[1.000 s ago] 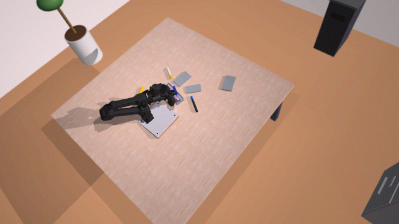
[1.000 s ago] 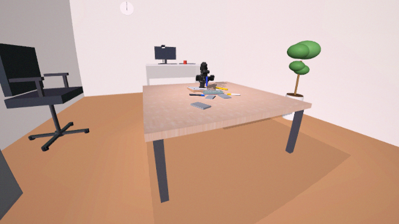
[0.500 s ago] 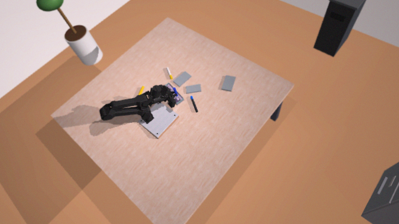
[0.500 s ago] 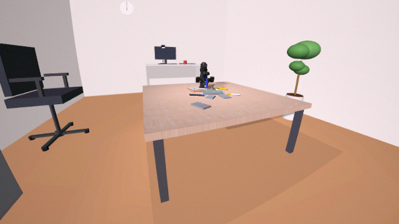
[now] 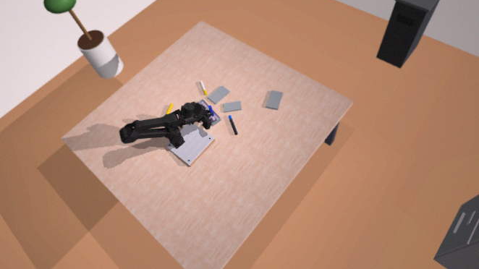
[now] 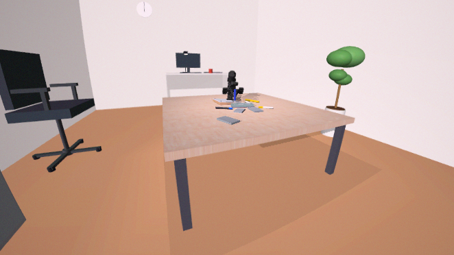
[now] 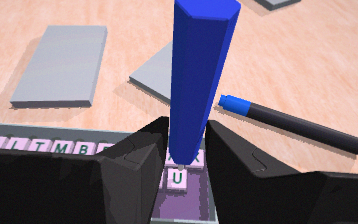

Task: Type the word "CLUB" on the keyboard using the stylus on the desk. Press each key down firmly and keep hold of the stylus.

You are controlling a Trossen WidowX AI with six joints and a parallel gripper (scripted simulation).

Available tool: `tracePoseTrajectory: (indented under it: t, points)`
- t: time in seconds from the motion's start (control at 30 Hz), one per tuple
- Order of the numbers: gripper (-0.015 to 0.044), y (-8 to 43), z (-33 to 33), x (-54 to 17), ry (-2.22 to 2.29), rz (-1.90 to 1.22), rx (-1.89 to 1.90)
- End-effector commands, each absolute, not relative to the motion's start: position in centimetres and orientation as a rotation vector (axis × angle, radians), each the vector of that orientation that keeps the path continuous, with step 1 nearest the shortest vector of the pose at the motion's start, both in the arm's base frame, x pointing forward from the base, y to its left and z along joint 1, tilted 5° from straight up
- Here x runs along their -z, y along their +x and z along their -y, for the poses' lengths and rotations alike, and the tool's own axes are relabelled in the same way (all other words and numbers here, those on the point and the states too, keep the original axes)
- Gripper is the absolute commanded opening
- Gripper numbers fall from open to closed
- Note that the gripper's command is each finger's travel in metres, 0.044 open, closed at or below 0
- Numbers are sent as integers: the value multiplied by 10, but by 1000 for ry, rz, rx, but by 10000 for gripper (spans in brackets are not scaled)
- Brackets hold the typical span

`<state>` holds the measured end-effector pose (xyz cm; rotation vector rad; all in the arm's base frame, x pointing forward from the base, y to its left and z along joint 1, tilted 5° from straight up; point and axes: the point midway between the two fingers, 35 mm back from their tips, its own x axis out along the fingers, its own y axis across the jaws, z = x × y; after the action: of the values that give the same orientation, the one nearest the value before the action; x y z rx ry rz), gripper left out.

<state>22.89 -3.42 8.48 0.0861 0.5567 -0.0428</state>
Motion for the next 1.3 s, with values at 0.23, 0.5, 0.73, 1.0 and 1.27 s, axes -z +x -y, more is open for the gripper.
tracePoseTrajectory:
  t: [0.23,0.5,0.73,1.0,1.27]
  points:
    - [81,229,34,-83,81,-557,38]
    - [81,228,32,-83,81,-557,38]
    - [81,228,32,-83,81,-557,38]
    - [81,227,33,-81,81,-557,38]
    - [81,227,32,-76,81,-557,38]
